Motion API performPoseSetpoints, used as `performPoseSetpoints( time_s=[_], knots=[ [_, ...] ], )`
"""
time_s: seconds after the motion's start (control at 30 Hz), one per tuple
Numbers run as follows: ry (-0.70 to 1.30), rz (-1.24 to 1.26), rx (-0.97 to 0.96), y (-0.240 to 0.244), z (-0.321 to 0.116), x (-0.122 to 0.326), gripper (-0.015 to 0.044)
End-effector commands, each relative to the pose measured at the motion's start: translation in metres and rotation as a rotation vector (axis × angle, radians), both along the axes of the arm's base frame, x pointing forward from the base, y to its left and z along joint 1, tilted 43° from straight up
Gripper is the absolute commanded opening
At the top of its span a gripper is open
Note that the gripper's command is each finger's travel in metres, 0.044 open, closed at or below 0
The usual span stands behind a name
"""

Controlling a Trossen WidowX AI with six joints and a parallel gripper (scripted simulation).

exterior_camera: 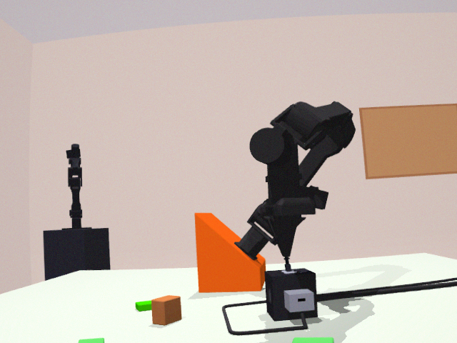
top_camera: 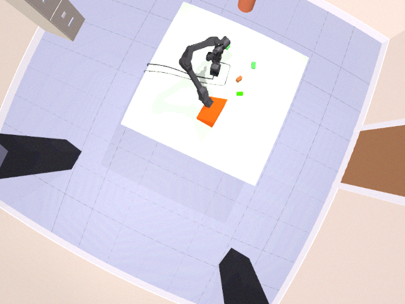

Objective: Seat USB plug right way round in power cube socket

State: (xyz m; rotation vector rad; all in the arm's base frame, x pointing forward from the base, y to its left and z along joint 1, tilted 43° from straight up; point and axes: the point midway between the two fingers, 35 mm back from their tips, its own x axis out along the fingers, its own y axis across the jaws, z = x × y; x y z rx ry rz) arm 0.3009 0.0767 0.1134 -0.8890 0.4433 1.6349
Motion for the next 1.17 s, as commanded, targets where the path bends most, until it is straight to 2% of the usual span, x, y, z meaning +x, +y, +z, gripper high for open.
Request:
performPoseSetpoints(
  time_s=[0.0, 0.03, 0.17, 1.13],
  knots=[
    [0.001, 0.004, 0.003, 0.0023, -0.0005, -0.0005, 0.0000],
    [0.001, 0.004, 0.003, 0.0023, -0.0005, -0.0005, 0.0000],
    [0.000, 0.000, 0.000, 0.0000, 0.0000, 0.0000, 0.0095],
    [0.000, 0.001, 0.000, -0.0072, 0.0080, 0.0006, 0.0095]
  ],
)
